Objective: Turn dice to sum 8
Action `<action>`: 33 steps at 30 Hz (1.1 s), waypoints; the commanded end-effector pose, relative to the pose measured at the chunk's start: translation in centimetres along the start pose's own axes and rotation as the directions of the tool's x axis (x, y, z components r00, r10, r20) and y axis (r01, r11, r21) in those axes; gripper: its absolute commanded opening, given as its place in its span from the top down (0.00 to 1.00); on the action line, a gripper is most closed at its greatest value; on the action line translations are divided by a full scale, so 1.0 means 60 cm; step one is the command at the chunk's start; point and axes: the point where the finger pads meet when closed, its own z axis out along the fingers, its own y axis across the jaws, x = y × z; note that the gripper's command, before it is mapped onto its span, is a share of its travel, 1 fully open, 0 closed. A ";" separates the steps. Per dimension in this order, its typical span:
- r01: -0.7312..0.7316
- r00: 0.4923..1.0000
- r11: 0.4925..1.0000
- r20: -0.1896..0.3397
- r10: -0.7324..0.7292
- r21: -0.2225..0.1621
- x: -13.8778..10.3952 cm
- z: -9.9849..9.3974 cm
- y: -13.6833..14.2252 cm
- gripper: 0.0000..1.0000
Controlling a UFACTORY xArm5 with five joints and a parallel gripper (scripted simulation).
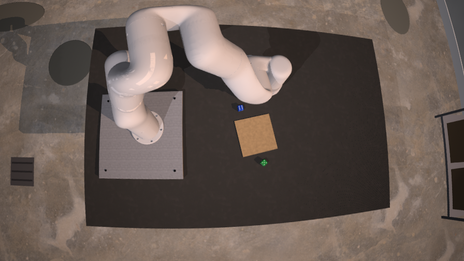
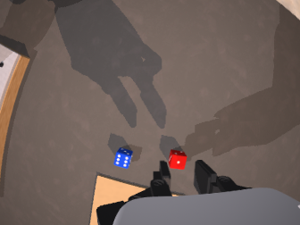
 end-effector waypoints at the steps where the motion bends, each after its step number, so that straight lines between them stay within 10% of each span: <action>1: 0.000 1.000 1.000 0.001 0.000 -0.003 0.000 0.009 0.002 0.64; 33: 0.000 1.000 1.000 0.001 0.000 -0.003 0.003 0.039 0.003 0.64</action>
